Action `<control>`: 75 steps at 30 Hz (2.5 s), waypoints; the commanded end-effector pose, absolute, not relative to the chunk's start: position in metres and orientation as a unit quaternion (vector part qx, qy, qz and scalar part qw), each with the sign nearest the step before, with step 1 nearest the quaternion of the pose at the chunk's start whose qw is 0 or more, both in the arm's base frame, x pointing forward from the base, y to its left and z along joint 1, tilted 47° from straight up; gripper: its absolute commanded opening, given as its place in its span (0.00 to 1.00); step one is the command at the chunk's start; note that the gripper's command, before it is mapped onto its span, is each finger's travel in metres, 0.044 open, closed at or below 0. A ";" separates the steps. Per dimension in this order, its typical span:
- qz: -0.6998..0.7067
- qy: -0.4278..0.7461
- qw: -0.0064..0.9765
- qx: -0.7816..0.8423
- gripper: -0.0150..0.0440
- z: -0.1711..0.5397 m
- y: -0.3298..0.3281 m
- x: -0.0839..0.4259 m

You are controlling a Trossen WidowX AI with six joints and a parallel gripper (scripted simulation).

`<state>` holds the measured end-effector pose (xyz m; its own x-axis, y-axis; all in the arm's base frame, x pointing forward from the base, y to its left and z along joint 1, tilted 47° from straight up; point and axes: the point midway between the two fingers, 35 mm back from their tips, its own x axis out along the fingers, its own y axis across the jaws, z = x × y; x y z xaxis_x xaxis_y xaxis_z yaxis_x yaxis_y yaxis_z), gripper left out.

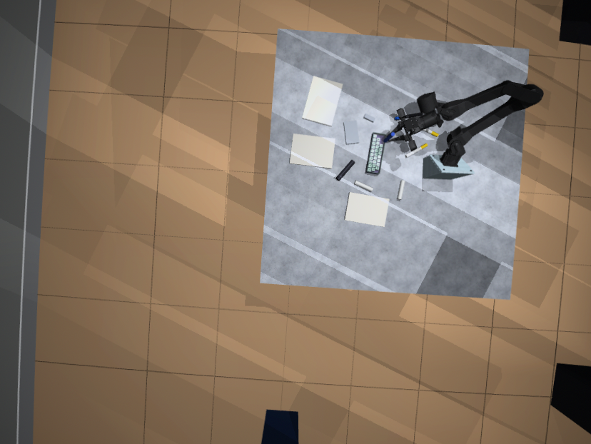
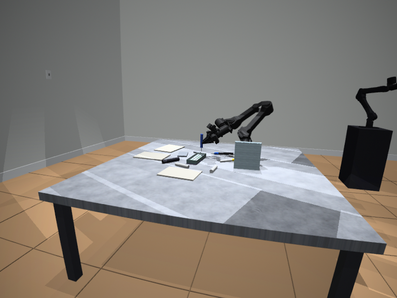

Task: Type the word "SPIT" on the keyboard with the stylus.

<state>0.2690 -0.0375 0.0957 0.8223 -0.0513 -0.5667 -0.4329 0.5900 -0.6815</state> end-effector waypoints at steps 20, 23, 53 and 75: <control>0.116 0.280 0.846 -0.438 0.25 0.081 -0.048 0.267; 0.116 0.280 0.846 -0.438 0.30 0.080 -0.047 0.267; 0.116 0.280 0.846 -0.439 0.39 0.072 -0.054 0.267; 0.116 0.280 0.846 -0.439 0.39 0.066 -0.061 0.268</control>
<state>0.2689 -0.0606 0.0693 0.8190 -0.0522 -0.5715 -0.4368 0.5892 -0.6798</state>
